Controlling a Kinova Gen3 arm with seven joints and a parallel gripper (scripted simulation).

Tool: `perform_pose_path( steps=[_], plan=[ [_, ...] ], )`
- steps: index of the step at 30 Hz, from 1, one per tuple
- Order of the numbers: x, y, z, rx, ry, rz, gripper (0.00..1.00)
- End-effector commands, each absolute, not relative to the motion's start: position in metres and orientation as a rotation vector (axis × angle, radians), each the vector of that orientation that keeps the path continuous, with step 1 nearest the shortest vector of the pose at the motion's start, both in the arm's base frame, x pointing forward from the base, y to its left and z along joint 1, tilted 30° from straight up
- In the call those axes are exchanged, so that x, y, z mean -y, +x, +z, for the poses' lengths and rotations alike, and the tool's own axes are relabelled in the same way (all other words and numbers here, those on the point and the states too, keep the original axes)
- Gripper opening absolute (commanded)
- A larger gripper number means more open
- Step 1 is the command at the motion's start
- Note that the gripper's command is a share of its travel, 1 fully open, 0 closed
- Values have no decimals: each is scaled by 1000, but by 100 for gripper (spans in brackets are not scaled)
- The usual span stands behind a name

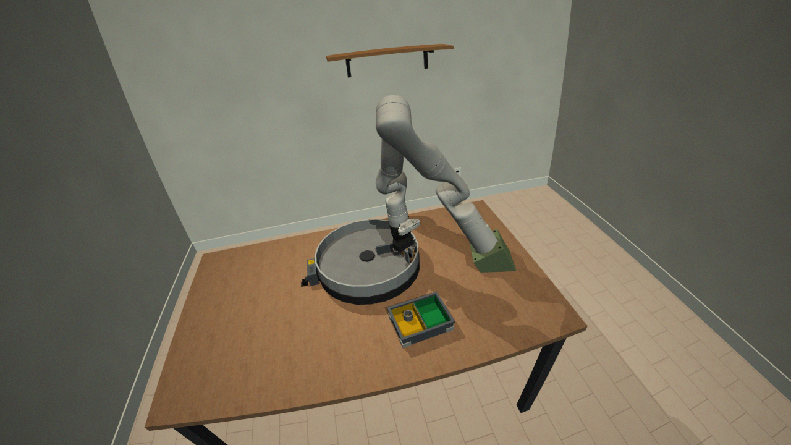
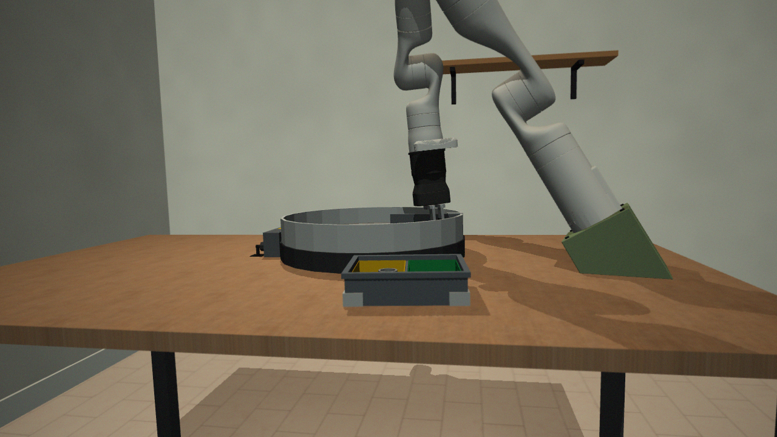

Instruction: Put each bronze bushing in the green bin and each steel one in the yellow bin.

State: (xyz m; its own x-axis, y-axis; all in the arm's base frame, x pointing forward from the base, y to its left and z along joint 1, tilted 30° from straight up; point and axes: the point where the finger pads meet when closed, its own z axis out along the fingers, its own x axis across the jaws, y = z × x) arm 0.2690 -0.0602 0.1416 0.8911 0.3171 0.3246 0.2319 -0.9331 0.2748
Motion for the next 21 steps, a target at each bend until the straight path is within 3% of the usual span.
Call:
perform_pose_path(
  steps=[1,21],
  plan=[
    [60,269,142,-417,2829,543,0],
    [59,266,147,-406,2775,658,0]
  ],
)
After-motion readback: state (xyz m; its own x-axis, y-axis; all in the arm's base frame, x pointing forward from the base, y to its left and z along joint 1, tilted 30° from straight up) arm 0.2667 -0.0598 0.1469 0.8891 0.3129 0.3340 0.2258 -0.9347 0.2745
